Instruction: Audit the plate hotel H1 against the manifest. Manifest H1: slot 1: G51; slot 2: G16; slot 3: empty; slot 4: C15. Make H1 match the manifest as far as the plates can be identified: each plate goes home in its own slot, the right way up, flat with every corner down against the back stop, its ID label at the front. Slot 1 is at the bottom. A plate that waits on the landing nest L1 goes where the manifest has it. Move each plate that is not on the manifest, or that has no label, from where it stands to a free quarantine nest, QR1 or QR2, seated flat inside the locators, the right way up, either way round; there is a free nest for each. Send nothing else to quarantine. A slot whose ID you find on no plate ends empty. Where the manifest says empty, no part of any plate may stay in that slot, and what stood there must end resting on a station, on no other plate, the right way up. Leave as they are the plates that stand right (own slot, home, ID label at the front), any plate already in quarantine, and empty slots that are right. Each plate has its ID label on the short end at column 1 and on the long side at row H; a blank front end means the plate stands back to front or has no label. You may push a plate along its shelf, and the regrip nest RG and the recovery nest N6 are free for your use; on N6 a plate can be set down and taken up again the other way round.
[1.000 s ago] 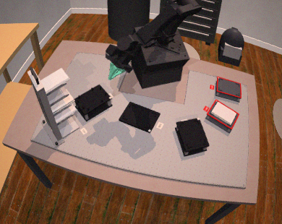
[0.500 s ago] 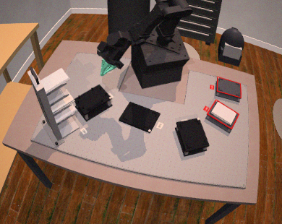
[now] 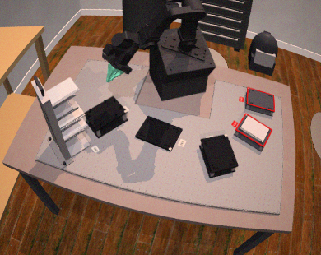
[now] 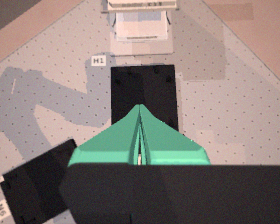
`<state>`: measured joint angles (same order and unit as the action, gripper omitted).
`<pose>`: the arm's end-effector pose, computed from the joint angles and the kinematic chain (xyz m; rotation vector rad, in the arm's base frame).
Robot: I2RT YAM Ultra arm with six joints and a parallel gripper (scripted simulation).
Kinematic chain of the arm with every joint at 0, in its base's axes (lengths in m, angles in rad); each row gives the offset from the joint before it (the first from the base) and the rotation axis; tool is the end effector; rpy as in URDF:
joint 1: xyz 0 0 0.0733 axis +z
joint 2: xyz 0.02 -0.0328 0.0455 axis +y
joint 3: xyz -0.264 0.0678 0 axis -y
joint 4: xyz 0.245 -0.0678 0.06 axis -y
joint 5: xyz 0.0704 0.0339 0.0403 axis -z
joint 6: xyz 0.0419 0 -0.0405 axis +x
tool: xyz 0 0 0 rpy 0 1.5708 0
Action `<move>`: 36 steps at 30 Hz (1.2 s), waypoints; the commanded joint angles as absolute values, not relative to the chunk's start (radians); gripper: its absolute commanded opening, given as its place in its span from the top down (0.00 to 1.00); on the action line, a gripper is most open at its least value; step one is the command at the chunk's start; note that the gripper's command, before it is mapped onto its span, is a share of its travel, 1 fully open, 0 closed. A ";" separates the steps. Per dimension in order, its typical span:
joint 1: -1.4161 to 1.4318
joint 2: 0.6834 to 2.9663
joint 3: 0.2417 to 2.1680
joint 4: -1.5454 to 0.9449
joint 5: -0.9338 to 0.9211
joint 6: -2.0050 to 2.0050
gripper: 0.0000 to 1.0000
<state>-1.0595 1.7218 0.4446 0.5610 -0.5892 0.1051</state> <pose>0.1521 -0.2212 0.0934 0.9259 1.9415 0.1287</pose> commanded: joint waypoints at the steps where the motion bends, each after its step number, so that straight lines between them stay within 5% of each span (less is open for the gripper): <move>1: -1.087 1.731 0.468 0.585 -0.621 0.073 1.00; 10: -1.096 1.743 0.476 0.584 -0.629 0.066 1.00; 11: -1.102 1.728 0.480 0.563 -0.633 0.061 0.00; 36: -1.227 1.496 0.621 0.123 -0.727 -0.047 0.00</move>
